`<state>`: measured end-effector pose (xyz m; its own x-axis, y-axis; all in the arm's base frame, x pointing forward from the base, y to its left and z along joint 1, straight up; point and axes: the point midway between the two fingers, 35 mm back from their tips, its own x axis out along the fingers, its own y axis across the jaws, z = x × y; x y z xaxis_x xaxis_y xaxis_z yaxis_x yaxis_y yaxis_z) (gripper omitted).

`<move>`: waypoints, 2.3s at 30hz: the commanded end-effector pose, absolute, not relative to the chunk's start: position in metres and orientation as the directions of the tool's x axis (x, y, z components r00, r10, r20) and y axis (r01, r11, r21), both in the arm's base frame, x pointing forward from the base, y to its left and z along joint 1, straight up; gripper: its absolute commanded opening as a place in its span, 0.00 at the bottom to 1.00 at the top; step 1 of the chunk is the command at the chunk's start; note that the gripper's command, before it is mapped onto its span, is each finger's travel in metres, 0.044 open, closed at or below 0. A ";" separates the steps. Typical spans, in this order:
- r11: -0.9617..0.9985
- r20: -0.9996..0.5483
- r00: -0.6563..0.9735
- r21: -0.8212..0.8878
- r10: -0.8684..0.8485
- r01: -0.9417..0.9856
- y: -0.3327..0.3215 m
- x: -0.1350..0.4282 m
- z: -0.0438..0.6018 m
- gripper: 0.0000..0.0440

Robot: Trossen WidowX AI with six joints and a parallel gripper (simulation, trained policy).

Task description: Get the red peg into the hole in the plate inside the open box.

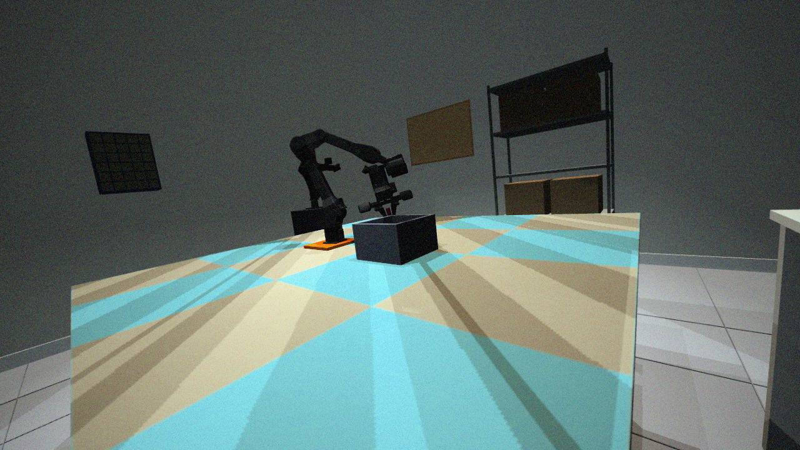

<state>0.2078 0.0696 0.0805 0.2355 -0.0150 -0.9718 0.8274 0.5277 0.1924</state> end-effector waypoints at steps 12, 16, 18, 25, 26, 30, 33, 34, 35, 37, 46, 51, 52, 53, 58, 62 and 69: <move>0.576 -0.926 0.361 0.235 -0.112 0.783 0.032 0.241 0.142 0.00; 0.569 -0.917 0.373 0.234 -0.139 0.788 0.017 0.251 0.151 0.00; 0.563 -0.914 0.375 0.232 -0.152 0.793 0.009 0.255 0.153 0.00; 0.536 -0.904 0.382 0.230 -0.191 0.812 -0.017 0.269 0.157 0.00; 0.532 -0.903 0.383 0.230 -0.196 0.815 -0.020 0.271 0.157 0.00; 0.515 -0.898 0.384 0.230 -0.214 0.826 -0.034 0.278 0.156 0.00; 0.502 -0.895 0.385 0.231 -0.226 0.833 -0.044 0.284 0.154 0.00; 0.498 -0.894 0.385 0.232 -0.230 0.836 -0.047 0.285 0.154 0.00; 0.493 -0.893 0.385 0.232 -0.233 0.838 -0.050 0.287 0.153 0.00; 0.485 -0.892 0.385 0.233 -0.239 0.843 -0.056 0.291 0.151 0.00; 0.452 -0.893 0.375 0.235 -0.248 0.860 -0.079 0.304 0.141 0.01; 0.442 -0.900 0.362 0.231 -0.241 0.867 -0.088 0.310 0.134 0.02; 0.441 -0.902 0.359 0.229 -0.238 0.868 -0.089 0.311 0.132 0.02; 0.439 -0.905 0.355 0.227 -0.236 0.869 -0.091 0.312 0.130 0.02; 0.436 -0.916 0.333 0.212 -0.222 0.875 -0.095 0.316 0.119 0.01; 0.439 -0.926 0.311 0.193 -0.214 0.878 -0.098 0.318 0.109 0.00; 0.462 -0.939 0.275 0.154 -0.207 0.873 -0.102 0.322 0.097 0.23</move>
<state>0.3194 -0.0997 0.1018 0.2885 -0.2121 -0.9337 0.8763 0.4514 0.1682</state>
